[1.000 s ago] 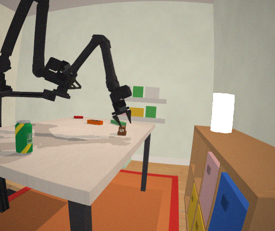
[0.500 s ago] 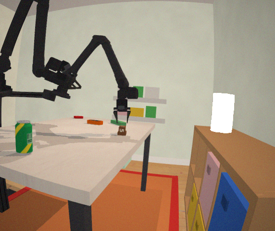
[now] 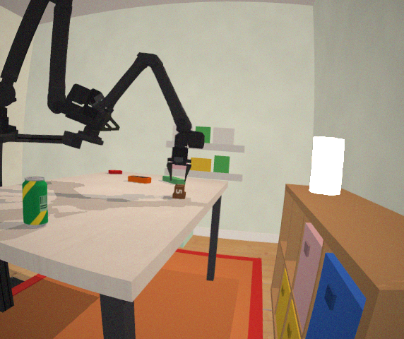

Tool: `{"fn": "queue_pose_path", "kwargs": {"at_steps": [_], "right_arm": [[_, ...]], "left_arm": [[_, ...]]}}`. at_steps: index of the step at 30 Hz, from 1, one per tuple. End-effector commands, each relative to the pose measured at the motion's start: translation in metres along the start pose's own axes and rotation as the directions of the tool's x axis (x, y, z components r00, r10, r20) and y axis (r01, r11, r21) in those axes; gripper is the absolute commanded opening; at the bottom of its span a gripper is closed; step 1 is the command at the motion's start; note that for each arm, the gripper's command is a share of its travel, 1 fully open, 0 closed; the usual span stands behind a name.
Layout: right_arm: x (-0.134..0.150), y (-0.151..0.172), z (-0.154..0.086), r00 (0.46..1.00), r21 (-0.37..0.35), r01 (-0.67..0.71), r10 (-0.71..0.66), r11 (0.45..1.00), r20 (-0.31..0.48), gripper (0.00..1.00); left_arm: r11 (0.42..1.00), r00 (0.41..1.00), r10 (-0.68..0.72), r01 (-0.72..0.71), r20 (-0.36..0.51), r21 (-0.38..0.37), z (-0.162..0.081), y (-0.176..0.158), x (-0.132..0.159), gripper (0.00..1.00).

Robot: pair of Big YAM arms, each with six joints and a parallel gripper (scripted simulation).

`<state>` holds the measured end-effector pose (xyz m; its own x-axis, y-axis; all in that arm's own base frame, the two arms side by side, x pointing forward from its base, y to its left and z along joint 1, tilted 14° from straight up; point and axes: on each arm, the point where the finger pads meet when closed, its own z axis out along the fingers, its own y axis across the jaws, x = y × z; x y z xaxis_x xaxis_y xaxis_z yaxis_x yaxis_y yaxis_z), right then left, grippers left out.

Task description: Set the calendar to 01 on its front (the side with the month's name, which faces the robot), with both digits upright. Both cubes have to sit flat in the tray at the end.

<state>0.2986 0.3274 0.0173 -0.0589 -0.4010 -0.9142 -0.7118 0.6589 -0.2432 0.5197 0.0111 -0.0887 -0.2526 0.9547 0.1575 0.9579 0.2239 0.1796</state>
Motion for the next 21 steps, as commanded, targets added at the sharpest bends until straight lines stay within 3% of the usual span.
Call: {"fn": "queue_pose_path", "kwargs": {"at_steps": [1, 10, 21], "right_arm": [[-0.010, -0.005, 0.003, 1.000, 0.013, -0.004, 0.003, 1.000, 0.029, 1.00], [-0.010, -0.005, 0.003, 1.000, 0.013, -0.004, 0.003, 1.000, 0.029, 1.00], [-0.010, -0.005, 0.003, 1.000, 0.013, -0.004, 0.003, 1.000, 0.029, 1.00]], "left_arm": [[1.000, 1.000, 0.017, -0.017, 0.012, -0.026, -0.007, 0.015, -0.011, 0.64], [0.999, 0.999, 0.034, -0.034, 0.010, -0.014, 0.008, 0.022, -0.027, 0.64], [1.000, 1.000, 0.014, -0.014, 0.011, -0.028, 0.029, 0.032, -0.016, 0.64]]}}
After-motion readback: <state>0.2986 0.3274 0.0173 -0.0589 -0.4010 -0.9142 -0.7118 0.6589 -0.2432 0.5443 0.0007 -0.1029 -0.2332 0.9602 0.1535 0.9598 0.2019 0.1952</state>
